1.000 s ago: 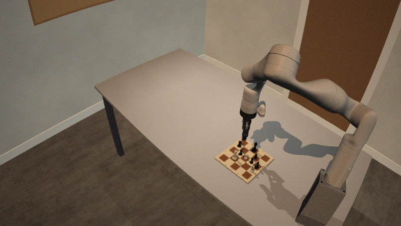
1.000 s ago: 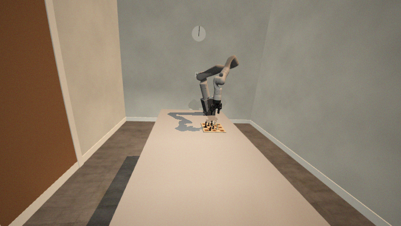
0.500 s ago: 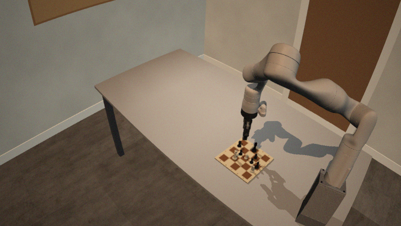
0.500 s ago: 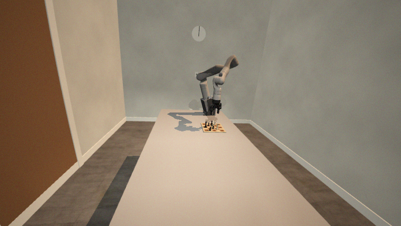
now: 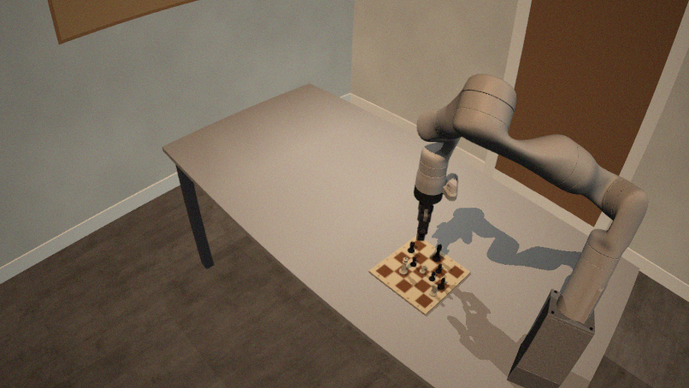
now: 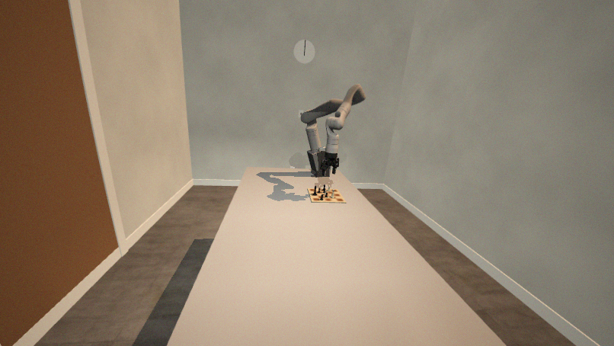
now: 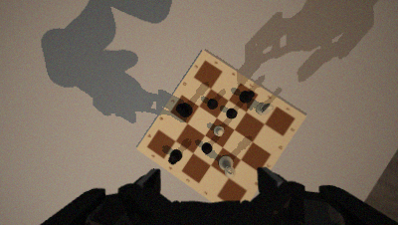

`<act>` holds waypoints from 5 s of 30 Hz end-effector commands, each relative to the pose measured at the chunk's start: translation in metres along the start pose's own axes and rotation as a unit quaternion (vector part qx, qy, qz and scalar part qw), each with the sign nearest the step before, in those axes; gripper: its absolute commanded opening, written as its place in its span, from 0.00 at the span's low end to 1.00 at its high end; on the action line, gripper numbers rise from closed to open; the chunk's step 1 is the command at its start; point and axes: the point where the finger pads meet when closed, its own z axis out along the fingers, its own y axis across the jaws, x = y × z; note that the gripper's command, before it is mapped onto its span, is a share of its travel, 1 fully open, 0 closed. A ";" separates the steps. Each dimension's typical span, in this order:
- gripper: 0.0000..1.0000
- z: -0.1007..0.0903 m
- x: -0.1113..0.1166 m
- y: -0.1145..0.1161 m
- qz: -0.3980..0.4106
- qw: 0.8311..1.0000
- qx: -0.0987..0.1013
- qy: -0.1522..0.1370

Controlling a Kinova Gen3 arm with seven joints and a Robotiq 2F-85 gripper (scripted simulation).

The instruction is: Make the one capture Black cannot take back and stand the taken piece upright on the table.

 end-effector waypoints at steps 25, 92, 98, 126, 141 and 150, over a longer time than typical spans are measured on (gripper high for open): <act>0.34 0.045 0.003 0.001 0.002 1.000 -0.001 0.002; 0.34 0.092 0.001 0.000 0.000 1.000 0.000 0.000; 0.34 0.095 0.001 0.000 0.000 1.000 0.000 0.000; 0.34 0.098 0.001 0.000 0.000 1.000 0.000 0.000; 0.34 0.098 0.001 0.000 0.000 1.000 0.000 0.000; 0.34 0.098 0.000 0.000 0.000 1.000 0.000 0.000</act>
